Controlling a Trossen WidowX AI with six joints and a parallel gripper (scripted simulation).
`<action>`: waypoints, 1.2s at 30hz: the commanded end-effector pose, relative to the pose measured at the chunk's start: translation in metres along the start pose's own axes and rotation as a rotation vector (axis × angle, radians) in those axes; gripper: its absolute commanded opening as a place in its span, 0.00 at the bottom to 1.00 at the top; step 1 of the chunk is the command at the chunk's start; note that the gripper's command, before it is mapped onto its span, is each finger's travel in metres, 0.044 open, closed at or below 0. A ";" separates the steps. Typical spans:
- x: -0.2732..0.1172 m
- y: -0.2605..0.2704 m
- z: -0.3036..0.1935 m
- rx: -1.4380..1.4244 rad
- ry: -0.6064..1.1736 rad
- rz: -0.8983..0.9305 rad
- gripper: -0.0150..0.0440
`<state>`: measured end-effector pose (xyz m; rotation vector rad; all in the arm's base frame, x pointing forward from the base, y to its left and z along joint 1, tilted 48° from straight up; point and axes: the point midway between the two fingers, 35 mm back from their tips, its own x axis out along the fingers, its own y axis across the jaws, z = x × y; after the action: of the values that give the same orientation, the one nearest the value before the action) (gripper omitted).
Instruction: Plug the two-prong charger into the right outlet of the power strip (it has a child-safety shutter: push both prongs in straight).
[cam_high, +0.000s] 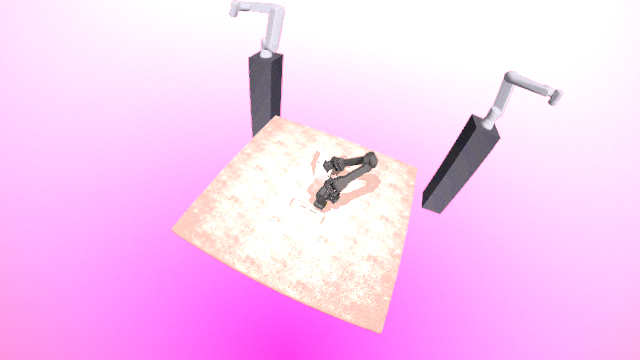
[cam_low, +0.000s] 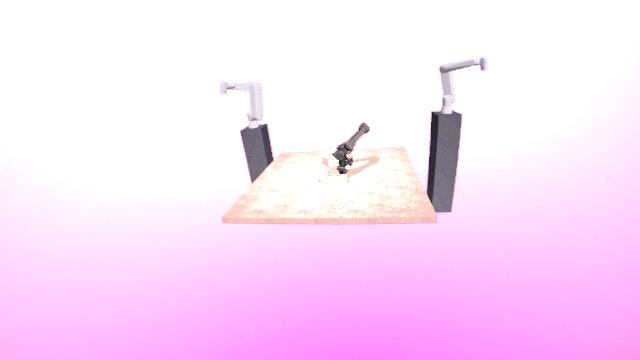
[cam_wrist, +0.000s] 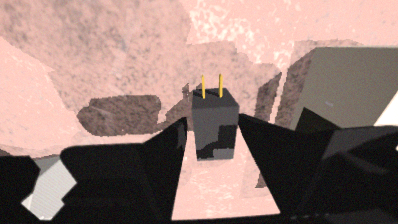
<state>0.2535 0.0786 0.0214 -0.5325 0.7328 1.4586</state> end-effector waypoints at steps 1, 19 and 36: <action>0.000 0.000 0.000 -0.001 0.000 0.000 0.47; -0.035 0.000 -0.004 0.003 0.001 0.000 0.25; -0.051 0.001 -0.011 0.115 -0.005 0.008 0.25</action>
<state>0.2526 0.0382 0.0534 -0.4777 0.7719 1.4377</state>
